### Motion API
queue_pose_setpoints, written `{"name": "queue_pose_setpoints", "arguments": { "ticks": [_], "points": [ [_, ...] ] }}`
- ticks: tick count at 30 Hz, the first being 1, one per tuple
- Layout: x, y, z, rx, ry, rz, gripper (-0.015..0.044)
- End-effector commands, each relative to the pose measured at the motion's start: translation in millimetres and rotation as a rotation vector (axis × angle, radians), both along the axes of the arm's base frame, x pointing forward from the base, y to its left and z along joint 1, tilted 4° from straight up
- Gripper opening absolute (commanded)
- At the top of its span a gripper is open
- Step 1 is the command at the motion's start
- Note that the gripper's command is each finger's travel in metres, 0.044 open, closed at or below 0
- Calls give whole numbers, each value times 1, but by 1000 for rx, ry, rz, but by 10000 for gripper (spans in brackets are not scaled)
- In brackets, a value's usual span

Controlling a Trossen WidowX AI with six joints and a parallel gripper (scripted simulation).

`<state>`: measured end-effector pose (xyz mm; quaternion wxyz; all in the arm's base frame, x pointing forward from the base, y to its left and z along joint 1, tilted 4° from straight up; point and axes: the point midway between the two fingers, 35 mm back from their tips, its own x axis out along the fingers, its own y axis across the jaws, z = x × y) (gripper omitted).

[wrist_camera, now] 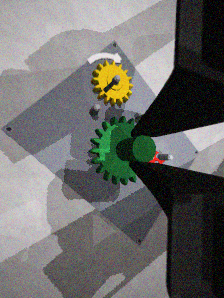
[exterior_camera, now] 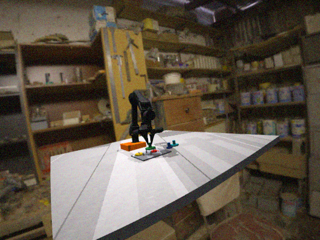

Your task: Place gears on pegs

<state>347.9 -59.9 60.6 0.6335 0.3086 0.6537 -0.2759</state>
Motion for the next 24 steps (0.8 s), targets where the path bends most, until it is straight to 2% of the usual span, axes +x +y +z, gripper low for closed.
{"name": "queue_pose_setpoints", "arguments": {
  "ticks": [1,16,24],
  "points": [
    [-1,-1,-7,-4,2,14,0],
    [-1,1,-29,-6,13,-182,0],
    [-1,0,-28,-7,17,-267,0]
  ]
}}
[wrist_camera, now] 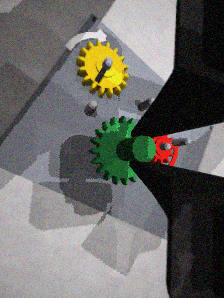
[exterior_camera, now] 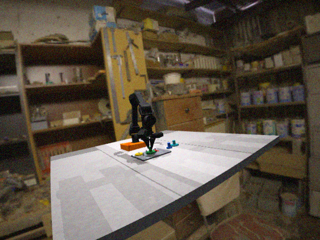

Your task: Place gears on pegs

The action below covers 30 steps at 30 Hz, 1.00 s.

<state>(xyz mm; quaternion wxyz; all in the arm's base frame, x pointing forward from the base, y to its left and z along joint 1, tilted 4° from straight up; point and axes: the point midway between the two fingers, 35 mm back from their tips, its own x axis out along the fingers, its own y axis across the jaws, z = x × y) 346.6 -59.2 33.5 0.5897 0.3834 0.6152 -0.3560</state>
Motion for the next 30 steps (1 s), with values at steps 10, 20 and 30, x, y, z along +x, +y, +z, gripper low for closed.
{"name": "queue_pose_setpoints", "arguments": {
  "ticks": [10,20,30],
  "points": [
    [1,1,-3,-1,-7,131,0],
    [0,0,-6,1,-15,280,0],
    [1,0,-7,0,-13,240,79]
  ]
}}
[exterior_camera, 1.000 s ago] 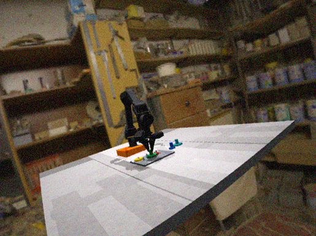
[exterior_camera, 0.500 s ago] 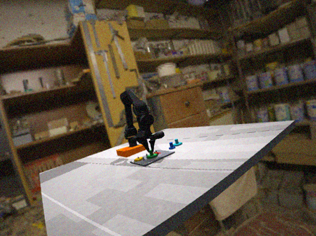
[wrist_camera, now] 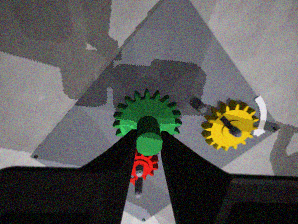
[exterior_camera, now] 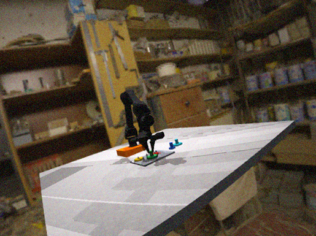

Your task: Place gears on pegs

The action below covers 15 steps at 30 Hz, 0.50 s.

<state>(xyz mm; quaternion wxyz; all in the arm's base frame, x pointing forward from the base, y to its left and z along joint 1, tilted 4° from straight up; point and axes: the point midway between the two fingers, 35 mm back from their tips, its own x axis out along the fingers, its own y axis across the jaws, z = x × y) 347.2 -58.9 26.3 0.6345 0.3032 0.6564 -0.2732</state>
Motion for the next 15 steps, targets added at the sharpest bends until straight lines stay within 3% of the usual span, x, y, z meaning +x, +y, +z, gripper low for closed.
{"name": "queue_pose_setpoints", "arguments": {
  "ticks": [1,3,15],
  "points": [
    [0,0,1,-2,1,-33,105],
    [0,0,2,-3,2,-69,140],
    [-1,-1,49,-3,5,-130,140]
  ]
}}
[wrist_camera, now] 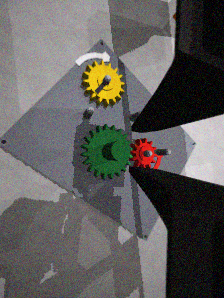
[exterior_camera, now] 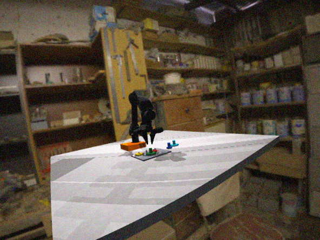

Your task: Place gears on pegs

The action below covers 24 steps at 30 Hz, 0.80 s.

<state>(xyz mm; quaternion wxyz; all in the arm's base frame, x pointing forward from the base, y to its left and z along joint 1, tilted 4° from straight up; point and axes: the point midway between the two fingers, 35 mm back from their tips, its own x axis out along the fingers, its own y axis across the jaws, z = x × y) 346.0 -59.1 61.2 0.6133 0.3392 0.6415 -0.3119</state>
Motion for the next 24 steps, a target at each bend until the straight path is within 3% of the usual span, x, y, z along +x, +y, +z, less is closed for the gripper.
{"name": "queue_pose_setpoints", "arguments": {
  "ticks": [1,4,12,15,24],
  "points": [
    [1,-1,14,-3,-7,-13,140],
    [1,24,8,-5,-9,4,219],
    [-25,150,15,4,-5,-57,429],
    [-35,173,15,9,0,-82,440],
    [-36,173,6,9,0,-82,440]
  ]
}}
